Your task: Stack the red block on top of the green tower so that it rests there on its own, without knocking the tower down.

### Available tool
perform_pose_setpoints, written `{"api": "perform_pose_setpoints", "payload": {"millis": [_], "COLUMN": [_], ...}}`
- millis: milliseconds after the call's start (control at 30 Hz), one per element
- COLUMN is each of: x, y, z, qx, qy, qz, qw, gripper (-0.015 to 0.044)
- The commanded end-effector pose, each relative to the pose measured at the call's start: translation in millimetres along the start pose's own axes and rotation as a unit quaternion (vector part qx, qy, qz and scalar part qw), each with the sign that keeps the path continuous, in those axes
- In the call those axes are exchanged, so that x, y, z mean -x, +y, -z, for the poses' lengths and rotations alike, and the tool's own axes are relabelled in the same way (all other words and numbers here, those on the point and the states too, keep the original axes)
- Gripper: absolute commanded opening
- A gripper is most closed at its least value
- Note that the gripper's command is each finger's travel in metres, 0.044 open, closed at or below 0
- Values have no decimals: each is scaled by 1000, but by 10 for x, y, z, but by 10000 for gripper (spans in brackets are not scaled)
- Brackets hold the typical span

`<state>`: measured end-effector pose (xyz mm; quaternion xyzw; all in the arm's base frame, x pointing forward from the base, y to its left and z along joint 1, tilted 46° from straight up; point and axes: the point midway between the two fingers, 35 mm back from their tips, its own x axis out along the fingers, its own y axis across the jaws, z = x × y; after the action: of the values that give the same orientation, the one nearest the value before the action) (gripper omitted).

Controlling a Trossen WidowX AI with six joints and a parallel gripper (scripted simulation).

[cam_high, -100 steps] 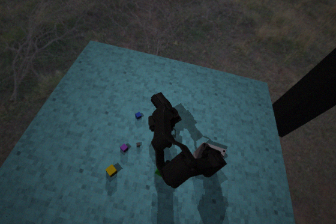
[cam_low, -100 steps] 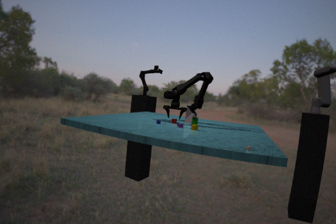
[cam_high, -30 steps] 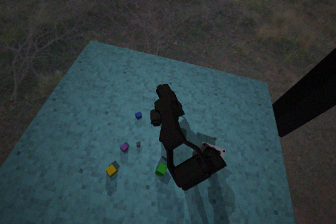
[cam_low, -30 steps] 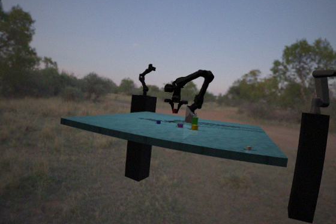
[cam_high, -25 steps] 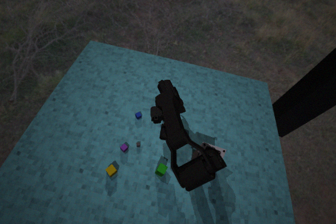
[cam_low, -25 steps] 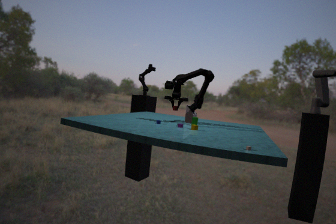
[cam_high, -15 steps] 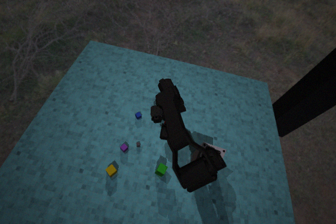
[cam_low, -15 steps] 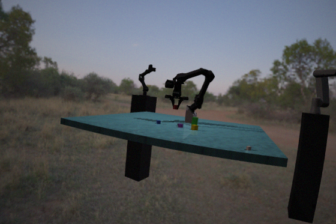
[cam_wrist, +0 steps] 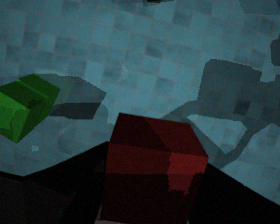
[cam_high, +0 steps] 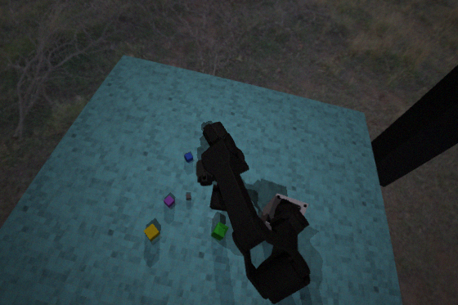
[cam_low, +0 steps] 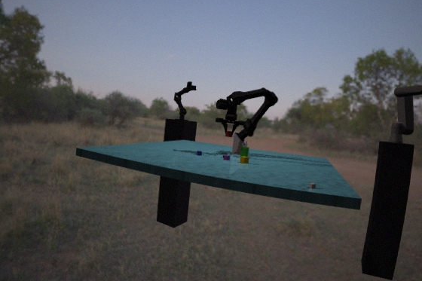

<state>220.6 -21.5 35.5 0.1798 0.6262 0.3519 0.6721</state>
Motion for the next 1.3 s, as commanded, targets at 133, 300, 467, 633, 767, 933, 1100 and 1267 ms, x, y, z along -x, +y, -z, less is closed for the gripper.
{"api": "perform_pose_setpoints", "payload": {"millis": [133,300,467,633,767,933,1100,1267], "x": [-11,-16,-27,-43,-55,-122,-232,-320], "y": [372,592,802,1002,1126,1133,1139,1137], "z": [22,43,81,138,185,185,183,180], "qx": [-5,-5,-5,-5,-4,-4,-4,-4], "qy": [1,1,1,1,2,2,1,1], "qz": [-5,-6,-8,-11,-14,-14,-14,-14], "qw": [1000,1000,1000,1000,1000,1000,1000,1000], "gripper": [0,0,0,0,0,0,0,0]}}
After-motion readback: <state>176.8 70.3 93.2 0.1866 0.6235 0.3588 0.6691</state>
